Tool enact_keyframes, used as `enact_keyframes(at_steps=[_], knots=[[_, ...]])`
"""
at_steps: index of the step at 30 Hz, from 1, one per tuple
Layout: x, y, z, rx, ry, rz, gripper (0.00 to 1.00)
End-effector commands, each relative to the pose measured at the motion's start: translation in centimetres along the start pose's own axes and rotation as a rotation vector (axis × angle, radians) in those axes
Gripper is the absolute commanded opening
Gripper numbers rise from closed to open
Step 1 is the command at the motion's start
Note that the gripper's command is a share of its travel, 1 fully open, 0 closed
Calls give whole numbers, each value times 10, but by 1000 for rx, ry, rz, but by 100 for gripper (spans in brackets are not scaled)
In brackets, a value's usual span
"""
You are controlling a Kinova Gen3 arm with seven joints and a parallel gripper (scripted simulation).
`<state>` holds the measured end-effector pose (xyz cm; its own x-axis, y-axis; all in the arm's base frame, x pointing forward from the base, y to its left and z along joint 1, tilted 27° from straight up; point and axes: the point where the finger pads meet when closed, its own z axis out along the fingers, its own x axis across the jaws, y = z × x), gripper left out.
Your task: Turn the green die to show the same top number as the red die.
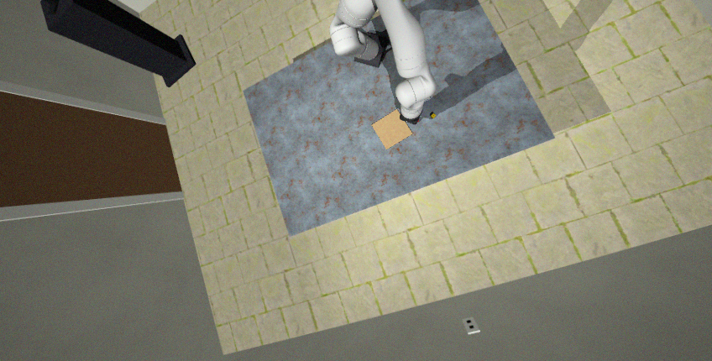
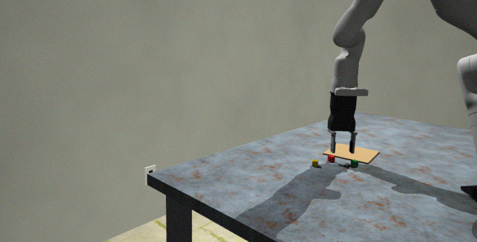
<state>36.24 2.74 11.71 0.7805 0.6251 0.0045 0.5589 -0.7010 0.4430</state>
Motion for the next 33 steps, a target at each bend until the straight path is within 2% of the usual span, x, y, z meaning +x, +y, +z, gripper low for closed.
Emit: enact_keyframes(at_steps=[1,9,33], knots=[[13,13,1,-9,1,8,100],[33,24,1,-9,1,8,100],[33,25,1,-9,1,8,100]])
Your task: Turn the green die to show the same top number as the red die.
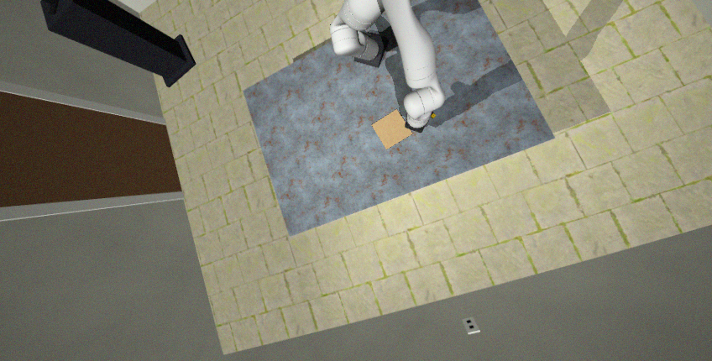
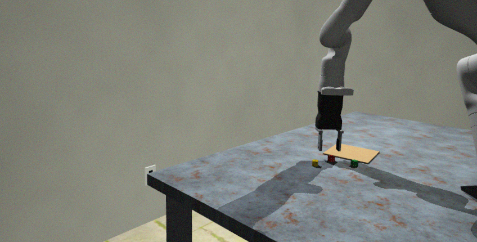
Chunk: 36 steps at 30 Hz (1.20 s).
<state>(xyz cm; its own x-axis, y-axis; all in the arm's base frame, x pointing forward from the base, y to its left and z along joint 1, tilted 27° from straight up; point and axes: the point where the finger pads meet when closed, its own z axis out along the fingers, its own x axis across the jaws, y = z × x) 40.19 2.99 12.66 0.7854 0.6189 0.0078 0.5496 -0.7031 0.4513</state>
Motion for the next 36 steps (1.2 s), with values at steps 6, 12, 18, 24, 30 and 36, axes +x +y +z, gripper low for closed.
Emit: enact_keyframes(at_steps=[6,12,18,24,30,36], knots=[[0,0,0,0,1,0,100],[0,0,0,0,1,0,100],[0,0,0,0,1,0,100],[10,-6,0,0,1,0,100],[26,-17,0,0,1,0,100],[51,-35,0,0,1,0,100]])
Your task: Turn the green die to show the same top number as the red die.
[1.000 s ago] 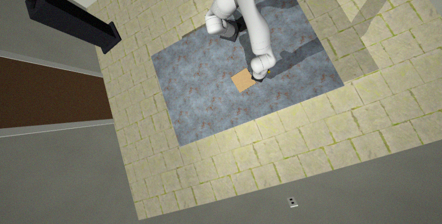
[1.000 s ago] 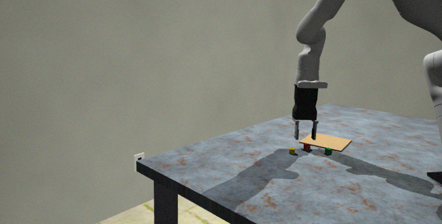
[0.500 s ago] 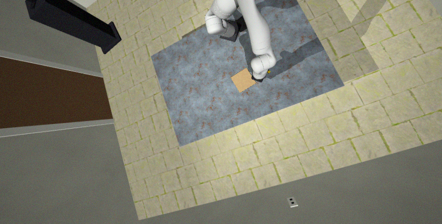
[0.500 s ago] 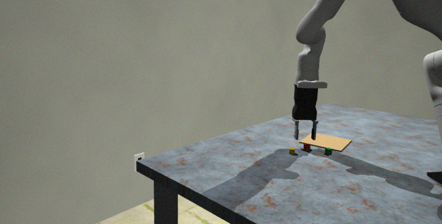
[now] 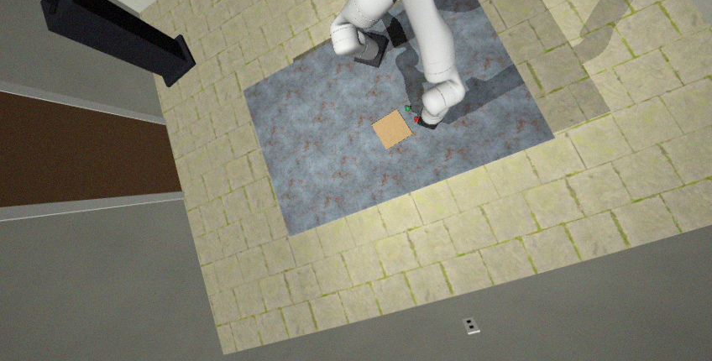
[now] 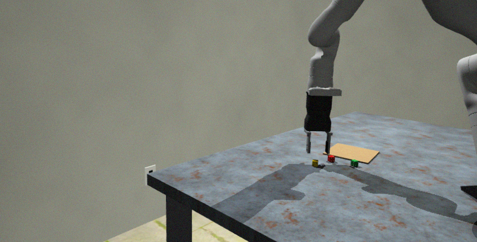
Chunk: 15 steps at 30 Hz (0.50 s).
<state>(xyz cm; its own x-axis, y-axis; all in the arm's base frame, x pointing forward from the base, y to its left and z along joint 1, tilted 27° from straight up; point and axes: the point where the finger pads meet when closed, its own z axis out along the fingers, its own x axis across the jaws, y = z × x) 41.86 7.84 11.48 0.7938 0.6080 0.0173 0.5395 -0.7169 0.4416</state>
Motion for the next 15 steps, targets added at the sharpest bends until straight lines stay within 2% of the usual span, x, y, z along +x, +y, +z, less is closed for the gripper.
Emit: enact_keyframes(at_steps=[1,15], knots=[[11,-7,1,-11,-1,-17,100],[17,-11,1,-11,-1,-17,100]])
